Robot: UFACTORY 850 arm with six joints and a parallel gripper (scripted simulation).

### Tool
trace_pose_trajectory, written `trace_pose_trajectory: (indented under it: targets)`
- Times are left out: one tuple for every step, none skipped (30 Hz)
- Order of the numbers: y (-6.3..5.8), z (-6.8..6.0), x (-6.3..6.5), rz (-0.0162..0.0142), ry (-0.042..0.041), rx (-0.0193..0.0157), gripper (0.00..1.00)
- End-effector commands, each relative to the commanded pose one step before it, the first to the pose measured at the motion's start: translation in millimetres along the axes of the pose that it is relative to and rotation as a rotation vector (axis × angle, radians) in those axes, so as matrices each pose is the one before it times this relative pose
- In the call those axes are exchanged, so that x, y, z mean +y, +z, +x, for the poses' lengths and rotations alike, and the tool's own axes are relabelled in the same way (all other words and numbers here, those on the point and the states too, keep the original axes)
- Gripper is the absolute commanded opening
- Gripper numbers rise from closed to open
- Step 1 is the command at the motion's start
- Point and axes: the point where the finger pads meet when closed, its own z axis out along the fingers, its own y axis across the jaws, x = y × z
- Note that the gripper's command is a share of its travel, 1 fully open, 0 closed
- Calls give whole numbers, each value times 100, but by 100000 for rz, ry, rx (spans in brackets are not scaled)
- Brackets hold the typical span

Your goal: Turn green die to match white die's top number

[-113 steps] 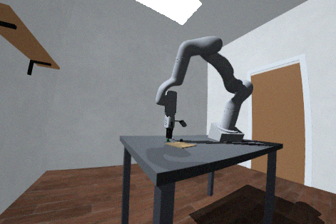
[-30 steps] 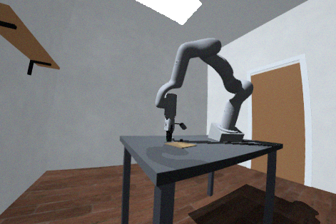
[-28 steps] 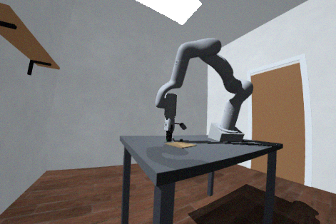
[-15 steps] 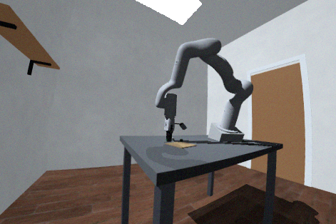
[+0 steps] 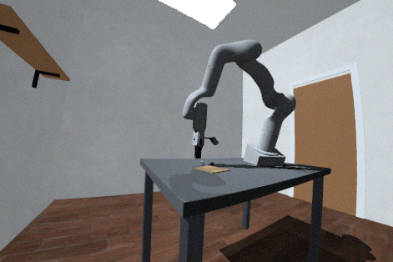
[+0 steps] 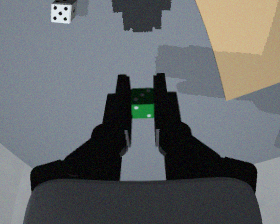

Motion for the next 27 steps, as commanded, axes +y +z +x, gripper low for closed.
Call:
trace_pose_trajectory:
  targets:
    - [-3062, -25, 42, -28, 42, 343, 11]
    - [-661, 0, 0, 0, 0, 0, 11]
    - [-589, 0, 0, 1, 0, 0, 11]
    - [-503, 0, 0, 0, 0, 0, 11]
    - [-406, 0, 0, -1, 0, 0, 11]
    - [-304, 0, 0, 0, 0, 0, 11]
    - [-205, 0, 0, 0, 0, 0, 11]
    - [-116, 0, 0, 1, 0, 1, 11]
    - [-46, 0, 0, 1, 0, 0, 11]
    - [-7, 0, 0, 0, 0, 0, 11]
    - [0, 0, 0, 0, 0, 0, 11]
    - [0, 0, 0, 0, 0, 0, 11]
    - [0, 0, 0, 0, 0, 0, 11]
    - [0, 0, 0, 0, 0, 0, 11]
    - [0, 0, 0, 0, 0, 0, 11]
    - [0, 0, 0, 0, 0, 0, 11]
    - [0, 0, 0, 0, 0, 0, 11]
    - [0, 0, 0, 0, 0, 0, 11]
    - [0, 0, 0, 0, 10, 0, 11]
    - [0, 0, 3, 0, 66, 0, 11]
    - [0, 1, 8, 0, 175, 0, 11]
    - [1, 1, 15, 1, 330, 0, 11]
    - [1, 2, 24, 1, 527, 0, 11]
    - [2, 3, 35, 2, 761, -1, 11]
    - [2, 5, 47, 2, 1027, -1, 11]
    - [3, 7, 61, 3, 1321, -1, 11]
    - [4, 9, 76, 3, 1639, -1, 11]
